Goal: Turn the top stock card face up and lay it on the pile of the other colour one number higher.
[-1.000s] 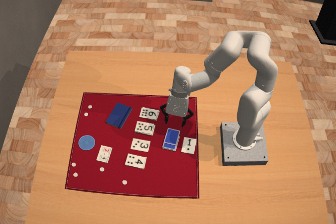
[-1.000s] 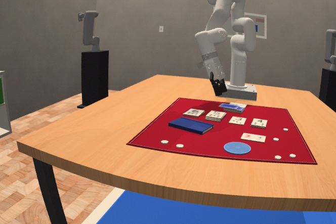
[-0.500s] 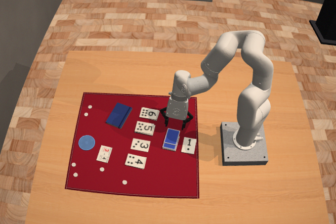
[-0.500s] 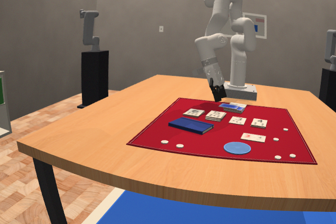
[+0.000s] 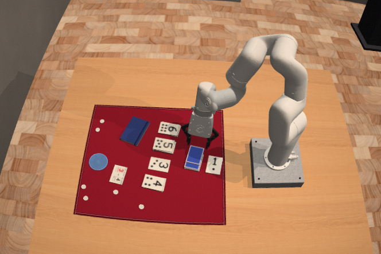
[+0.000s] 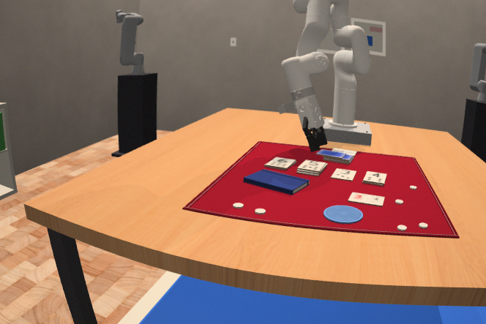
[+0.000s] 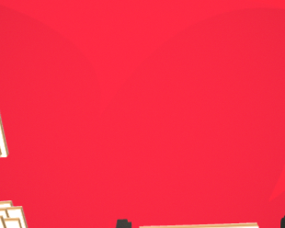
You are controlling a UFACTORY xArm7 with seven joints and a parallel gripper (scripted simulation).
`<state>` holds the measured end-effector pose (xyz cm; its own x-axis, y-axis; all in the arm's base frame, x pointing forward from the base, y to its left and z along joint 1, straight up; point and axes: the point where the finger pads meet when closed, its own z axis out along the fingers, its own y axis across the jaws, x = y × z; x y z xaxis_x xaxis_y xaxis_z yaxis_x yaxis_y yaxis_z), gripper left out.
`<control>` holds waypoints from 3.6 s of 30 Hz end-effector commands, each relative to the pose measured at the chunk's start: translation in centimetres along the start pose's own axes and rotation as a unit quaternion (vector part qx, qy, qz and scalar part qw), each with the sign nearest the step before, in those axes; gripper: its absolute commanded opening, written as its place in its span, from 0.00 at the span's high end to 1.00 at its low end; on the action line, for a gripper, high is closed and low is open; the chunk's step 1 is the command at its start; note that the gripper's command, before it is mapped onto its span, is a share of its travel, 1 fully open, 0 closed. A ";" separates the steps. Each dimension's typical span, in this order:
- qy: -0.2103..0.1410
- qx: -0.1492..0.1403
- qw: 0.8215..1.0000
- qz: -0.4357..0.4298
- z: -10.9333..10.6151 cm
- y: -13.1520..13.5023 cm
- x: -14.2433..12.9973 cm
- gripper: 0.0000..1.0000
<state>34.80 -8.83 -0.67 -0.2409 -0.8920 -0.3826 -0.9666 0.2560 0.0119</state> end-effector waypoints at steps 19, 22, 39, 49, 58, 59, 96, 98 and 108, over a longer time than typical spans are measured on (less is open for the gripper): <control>0.001 0.002 1.000 -0.001 -0.1 -0.1 0.0 0.13; 0.001 0.002 1.000 -0.001 -0.1 -0.1 0.0 0.13; 0.001 0.002 1.000 -0.001 0.3 -0.2 0.0 0.13; 0.001 0.002 1.000 -0.001 0.7 -0.3 0.0 0.13; 0.001 0.002 1.000 -0.001 0.7 -0.3 0.0 0.13; 0.001 0.002 1.000 -0.001 0.7 -0.3 0.0 0.13; 0.001 0.002 1.000 -0.001 1.1 -0.3 0.2 0.13; 0.001 0.002 1.000 -0.001 1.1 -0.3 0.2 0.13; 0.001 0.002 1.000 -0.001 1.1 -0.3 0.2 0.25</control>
<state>35.00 -8.58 -1.87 -0.2409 -0.8920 -0.3826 -0.9666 0.2560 0.0119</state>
